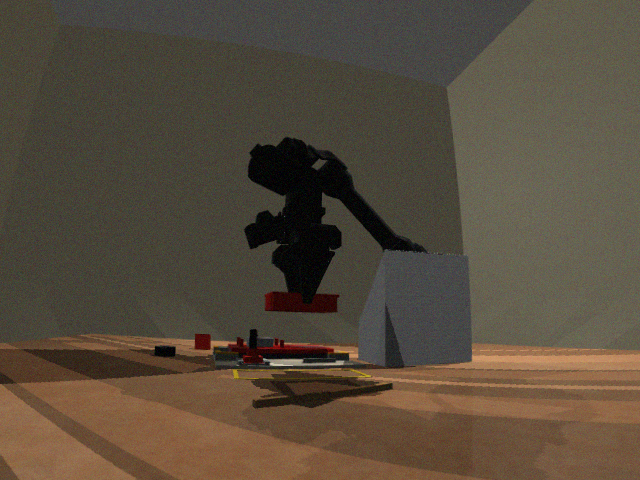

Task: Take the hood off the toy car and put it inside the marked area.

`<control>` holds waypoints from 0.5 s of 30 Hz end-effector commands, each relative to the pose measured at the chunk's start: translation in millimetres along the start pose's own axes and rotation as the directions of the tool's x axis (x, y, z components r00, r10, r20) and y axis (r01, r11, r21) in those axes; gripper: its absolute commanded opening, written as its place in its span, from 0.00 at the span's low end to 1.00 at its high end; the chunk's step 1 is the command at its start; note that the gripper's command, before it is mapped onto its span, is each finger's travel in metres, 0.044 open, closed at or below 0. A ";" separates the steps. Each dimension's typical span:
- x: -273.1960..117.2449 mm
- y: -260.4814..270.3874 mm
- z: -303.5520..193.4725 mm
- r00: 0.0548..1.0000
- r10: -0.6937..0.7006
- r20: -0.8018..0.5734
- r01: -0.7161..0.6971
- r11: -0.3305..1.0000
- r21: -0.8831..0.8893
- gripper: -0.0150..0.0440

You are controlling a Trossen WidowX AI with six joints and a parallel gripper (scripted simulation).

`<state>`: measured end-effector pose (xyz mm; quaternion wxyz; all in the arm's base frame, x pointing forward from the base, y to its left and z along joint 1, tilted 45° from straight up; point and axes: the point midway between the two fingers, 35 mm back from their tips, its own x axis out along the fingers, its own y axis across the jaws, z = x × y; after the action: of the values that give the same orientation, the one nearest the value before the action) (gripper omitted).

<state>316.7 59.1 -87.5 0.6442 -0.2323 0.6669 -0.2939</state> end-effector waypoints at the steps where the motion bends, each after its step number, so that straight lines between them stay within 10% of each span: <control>1: 4.7 0.8 -0.8 1.000 0.000 -0.003 0.000 1.000 -0.003 0.25; 15: 16.9 1.0 0.0 1.000 0.000 -0.003 0.000 1.000 -0.003 0.25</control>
<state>316.2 51.3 -98.0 0.6441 -0.2278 0.6684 -0.2942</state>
